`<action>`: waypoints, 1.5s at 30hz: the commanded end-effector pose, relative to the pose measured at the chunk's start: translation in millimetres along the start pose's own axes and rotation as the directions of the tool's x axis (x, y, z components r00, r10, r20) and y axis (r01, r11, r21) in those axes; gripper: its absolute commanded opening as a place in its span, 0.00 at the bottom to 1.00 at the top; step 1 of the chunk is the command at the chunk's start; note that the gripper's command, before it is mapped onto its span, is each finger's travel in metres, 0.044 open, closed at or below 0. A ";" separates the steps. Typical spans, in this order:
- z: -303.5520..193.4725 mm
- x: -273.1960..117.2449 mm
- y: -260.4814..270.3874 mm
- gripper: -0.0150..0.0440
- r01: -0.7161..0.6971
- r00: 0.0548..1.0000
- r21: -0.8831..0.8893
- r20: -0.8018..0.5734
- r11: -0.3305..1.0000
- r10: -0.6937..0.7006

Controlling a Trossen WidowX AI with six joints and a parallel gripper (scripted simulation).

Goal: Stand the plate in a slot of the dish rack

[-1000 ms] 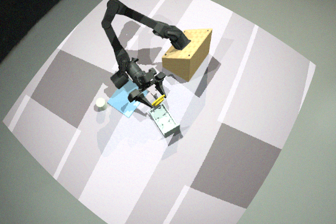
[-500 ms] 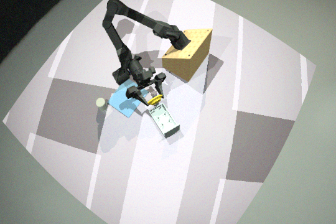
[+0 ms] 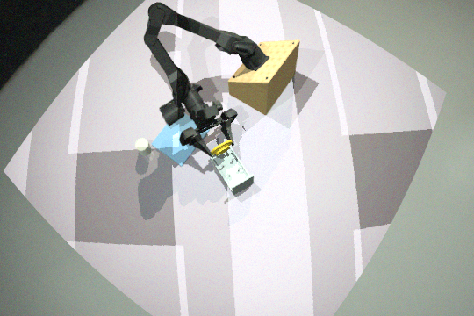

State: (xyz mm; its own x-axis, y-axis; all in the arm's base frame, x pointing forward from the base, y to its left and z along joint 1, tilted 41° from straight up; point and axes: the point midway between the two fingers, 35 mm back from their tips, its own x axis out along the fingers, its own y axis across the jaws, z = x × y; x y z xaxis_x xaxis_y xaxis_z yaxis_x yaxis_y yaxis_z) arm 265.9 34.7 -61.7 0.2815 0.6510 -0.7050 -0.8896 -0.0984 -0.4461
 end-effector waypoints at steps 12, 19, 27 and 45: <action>2.2 17.4 -1.1 0.25 -0.002 1.000 0.001 0.003 1.000 0.002; -18.4 23.7 4.4 0.25 -0.001 1.000 -0.001 0.004 1.000 0.001; -15.7 22.1 3.8 0.25 -0.003 1.000 0.005 -0.002 1.000 0.003; -15.9 22.1 3.9 0.79 -0.003 1.000 0.003 -0.001 1.000 0.003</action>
State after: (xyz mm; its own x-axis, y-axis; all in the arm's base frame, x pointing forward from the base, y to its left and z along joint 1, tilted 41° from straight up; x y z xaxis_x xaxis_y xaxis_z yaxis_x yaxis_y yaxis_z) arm 274.4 36.7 -87.8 0.2792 0.6496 -0.7072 -0.8914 -0.0985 -0.4424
